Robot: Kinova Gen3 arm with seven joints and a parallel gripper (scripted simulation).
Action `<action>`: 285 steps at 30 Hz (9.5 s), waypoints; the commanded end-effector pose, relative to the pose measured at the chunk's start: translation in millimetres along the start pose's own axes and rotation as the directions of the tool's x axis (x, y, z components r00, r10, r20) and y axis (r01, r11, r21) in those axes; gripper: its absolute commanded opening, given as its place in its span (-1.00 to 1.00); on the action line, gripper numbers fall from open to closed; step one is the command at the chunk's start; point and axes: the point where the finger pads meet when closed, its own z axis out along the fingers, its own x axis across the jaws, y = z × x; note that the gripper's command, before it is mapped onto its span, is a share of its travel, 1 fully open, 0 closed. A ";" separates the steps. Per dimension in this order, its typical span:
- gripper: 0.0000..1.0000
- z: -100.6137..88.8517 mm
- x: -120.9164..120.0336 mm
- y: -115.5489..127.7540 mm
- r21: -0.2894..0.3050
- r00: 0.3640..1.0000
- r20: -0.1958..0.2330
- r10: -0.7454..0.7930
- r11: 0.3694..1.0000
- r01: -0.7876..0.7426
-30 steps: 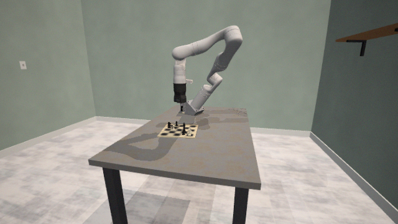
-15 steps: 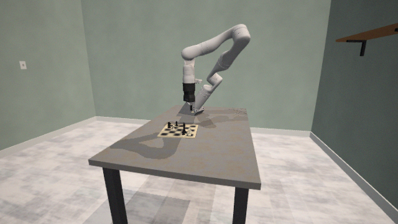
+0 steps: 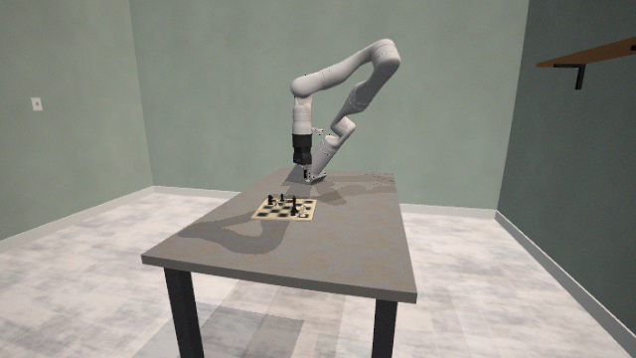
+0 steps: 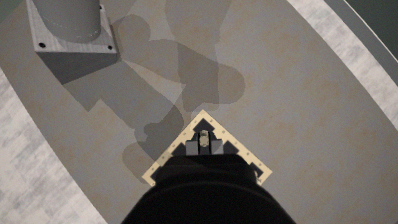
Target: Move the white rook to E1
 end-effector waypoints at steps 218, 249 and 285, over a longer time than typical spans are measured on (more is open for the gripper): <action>-1.00 89.5 -1.8 1.0 0.003 1.000 0.007 0.003 1.000 -0.003; 0.16 89.5 -1.8 1.0 0.003 1.000 0.007 0.003 1.000 -0.003; 0.45 15.5 0.5 -1.4 0.013 1.000 0.001 -0.001 1.000 0.001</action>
